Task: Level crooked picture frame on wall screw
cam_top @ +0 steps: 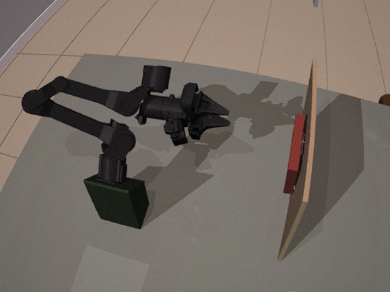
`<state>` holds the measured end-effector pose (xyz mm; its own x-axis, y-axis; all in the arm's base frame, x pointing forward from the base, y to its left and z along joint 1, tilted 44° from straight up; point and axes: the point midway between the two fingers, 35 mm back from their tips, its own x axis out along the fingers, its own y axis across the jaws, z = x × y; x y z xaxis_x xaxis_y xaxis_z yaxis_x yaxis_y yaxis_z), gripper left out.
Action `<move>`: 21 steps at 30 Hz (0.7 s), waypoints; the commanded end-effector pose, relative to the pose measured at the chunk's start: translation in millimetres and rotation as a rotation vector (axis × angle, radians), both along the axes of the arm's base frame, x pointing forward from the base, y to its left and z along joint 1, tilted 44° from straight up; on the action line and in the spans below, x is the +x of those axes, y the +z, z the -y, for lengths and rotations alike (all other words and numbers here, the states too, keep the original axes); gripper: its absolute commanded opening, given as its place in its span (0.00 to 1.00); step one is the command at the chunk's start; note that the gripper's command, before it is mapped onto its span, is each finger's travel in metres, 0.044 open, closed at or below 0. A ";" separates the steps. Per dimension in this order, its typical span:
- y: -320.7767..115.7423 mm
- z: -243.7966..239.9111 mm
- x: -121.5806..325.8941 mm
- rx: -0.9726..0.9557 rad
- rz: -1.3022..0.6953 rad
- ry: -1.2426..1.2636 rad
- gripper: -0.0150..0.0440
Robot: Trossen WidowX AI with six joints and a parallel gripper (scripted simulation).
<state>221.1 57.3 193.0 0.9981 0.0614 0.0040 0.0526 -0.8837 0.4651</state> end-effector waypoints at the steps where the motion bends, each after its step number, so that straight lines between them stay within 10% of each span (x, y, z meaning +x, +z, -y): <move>1: -13.2 9.5 -16.3 0.005 -0.014 -0.001 0.69; 21: -14.5 10.8 -18.3 0.006 -0.014 -0.001 0.69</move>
<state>202.7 46.8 180.3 0.9980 0.0635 -0.0057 0.0590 -0.8849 0.4621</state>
